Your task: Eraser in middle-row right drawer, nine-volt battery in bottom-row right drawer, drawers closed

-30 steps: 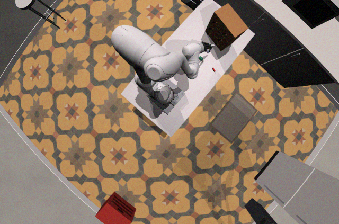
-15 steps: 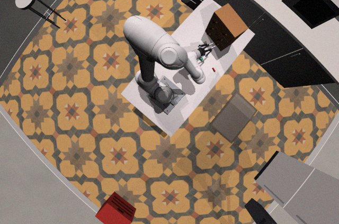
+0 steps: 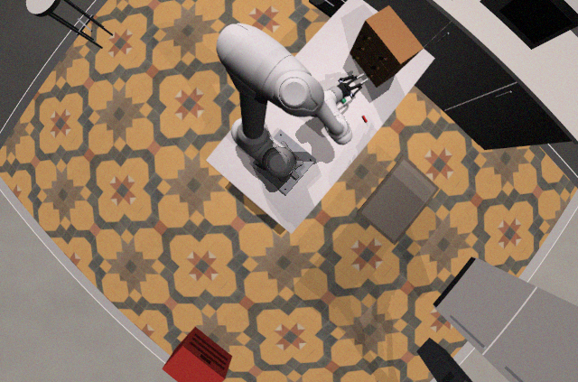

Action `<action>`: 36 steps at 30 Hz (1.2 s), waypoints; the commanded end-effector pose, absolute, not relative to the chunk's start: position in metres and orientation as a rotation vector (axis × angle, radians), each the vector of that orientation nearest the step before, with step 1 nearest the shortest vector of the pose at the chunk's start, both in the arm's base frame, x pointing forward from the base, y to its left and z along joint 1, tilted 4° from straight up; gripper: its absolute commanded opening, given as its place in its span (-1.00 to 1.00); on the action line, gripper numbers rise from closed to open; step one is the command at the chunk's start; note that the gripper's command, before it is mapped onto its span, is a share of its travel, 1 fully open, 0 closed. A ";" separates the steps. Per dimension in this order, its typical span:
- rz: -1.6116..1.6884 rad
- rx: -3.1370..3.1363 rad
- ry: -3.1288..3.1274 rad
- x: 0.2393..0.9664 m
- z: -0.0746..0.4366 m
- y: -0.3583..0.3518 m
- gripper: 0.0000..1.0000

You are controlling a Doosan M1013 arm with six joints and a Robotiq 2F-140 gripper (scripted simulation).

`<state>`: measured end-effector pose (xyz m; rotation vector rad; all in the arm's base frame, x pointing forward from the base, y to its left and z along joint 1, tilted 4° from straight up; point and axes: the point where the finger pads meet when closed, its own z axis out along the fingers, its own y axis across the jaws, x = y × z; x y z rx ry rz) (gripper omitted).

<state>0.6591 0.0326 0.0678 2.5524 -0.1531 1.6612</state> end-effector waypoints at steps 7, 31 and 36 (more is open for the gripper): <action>1.661 2.552 -0.153 0.662 0.063 0.032 -0.60; 1.661 2.552 -0.153 0.710 -0.023 0.024 -0.60; 1.661 2.552 -0.153 0.716 -0.034 0.023 -0.60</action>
